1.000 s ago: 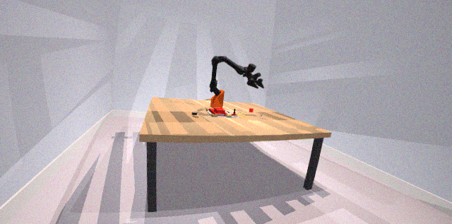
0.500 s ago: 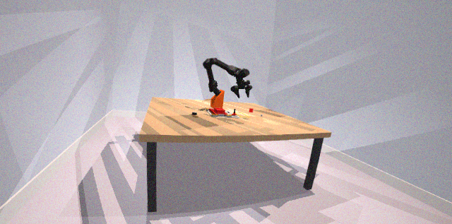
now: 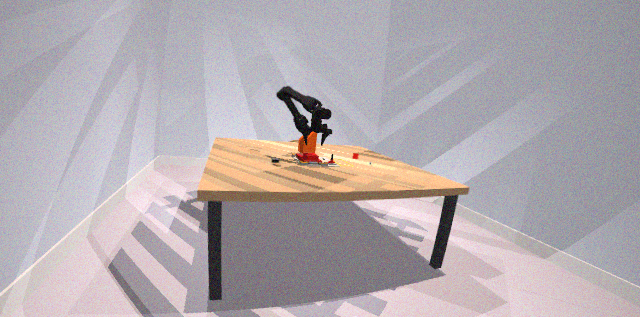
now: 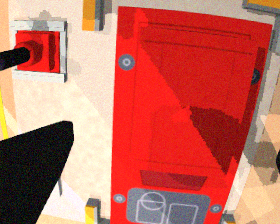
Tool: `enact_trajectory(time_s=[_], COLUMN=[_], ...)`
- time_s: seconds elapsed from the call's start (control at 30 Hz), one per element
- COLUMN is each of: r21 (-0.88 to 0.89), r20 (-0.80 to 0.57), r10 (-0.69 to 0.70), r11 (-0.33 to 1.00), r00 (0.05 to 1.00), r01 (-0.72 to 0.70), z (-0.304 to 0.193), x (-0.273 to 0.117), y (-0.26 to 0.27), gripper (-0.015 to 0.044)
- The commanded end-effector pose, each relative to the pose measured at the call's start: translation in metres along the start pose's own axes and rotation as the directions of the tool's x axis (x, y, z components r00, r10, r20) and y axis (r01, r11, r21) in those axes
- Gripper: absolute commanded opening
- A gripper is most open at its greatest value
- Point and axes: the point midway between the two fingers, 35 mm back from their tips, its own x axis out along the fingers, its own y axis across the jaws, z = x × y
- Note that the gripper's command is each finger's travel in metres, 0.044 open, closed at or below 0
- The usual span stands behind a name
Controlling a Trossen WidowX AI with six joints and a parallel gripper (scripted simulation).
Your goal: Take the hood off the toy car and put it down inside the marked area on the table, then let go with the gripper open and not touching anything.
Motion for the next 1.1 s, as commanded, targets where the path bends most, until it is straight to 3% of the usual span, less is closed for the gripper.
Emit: enact_trajectory(time_s=[0.0, 1.07], r21=[0.011, 0.011], r20=[-0.016, -0.016], r10=[-0.008, -0.007], r11=[1.0, 1.0], r00=[1.0, 1.0], r01=[0.008, 0.008], z=[-0.005, -0.004], x=[-0.002, 0.017], y=[-0.011, -0.011], gripper=[0.044, 0.044])
